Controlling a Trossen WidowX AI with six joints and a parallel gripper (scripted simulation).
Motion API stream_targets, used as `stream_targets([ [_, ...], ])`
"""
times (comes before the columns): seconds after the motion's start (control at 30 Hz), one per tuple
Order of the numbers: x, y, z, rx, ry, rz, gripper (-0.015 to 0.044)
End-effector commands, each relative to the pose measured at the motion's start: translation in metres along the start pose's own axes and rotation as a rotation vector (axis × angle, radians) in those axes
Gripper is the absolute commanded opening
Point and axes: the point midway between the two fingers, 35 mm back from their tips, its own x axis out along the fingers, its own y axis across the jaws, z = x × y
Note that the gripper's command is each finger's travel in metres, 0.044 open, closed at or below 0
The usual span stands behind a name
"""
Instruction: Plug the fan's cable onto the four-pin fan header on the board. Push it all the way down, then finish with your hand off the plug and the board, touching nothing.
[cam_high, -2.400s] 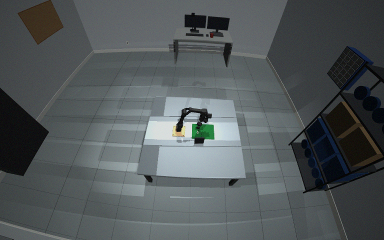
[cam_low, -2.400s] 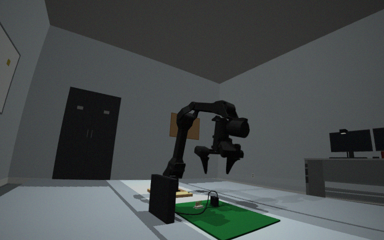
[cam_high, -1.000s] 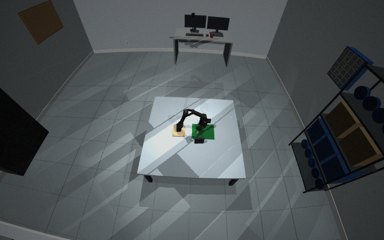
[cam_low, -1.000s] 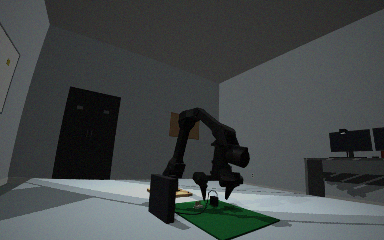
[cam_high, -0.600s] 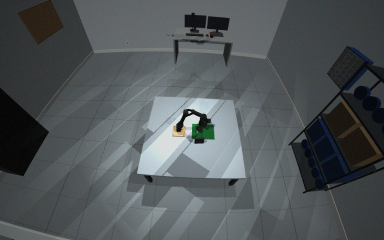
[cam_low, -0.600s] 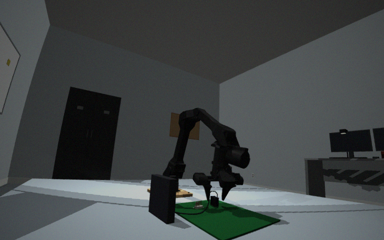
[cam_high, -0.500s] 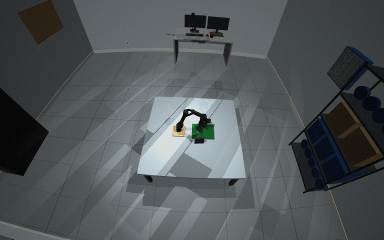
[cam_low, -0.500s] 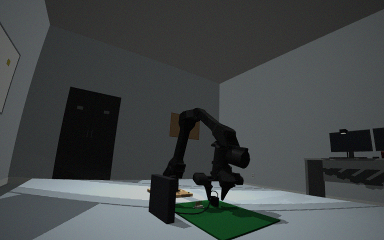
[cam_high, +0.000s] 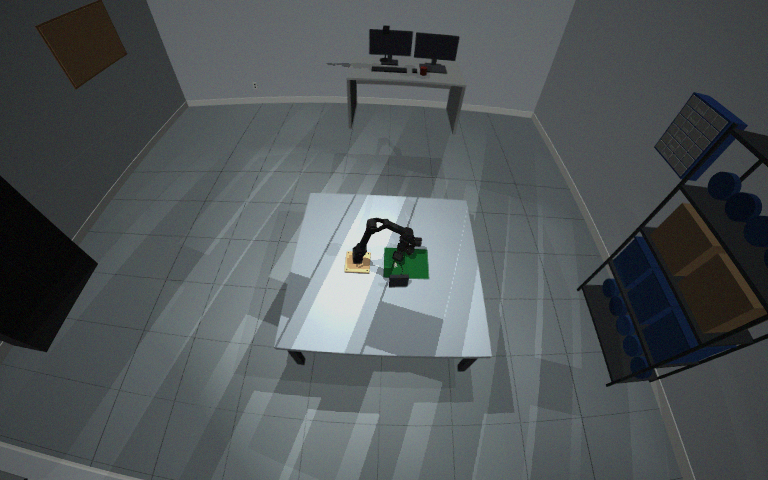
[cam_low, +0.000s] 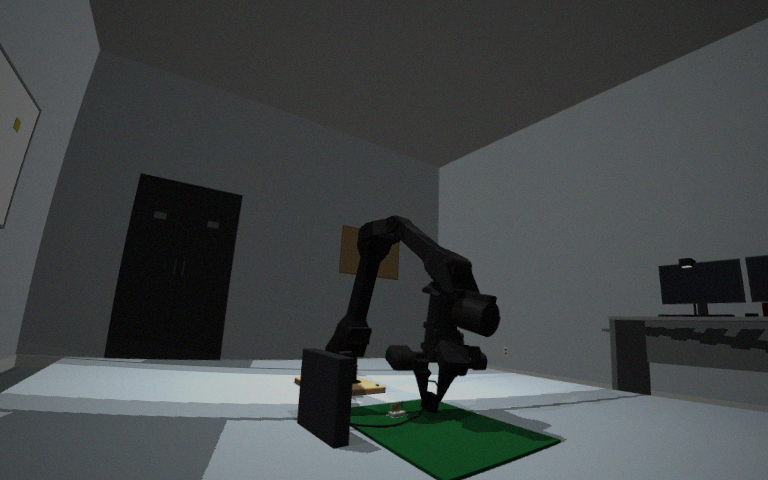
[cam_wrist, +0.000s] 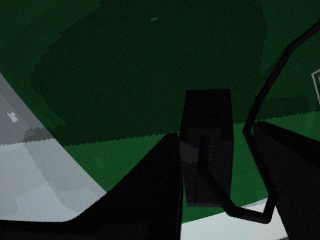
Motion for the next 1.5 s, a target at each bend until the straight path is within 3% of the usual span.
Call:
stream_targets([
  [0.0, 0.0, 0.0, 0.0, 0.0, 0.0, 0.0, 0.011],
  [0.3, 0.0, 0.0, 0.0, 0.0, 0.0, 0.0, 0.005],
  [0.37, -0.002, 0.0, 0.0, 0.0, 0.0, 0.0, 0.0],
  [1.47, -0.097, 0.0, -0.024, 0.004, 0.005, 0.001, 0.0],
])
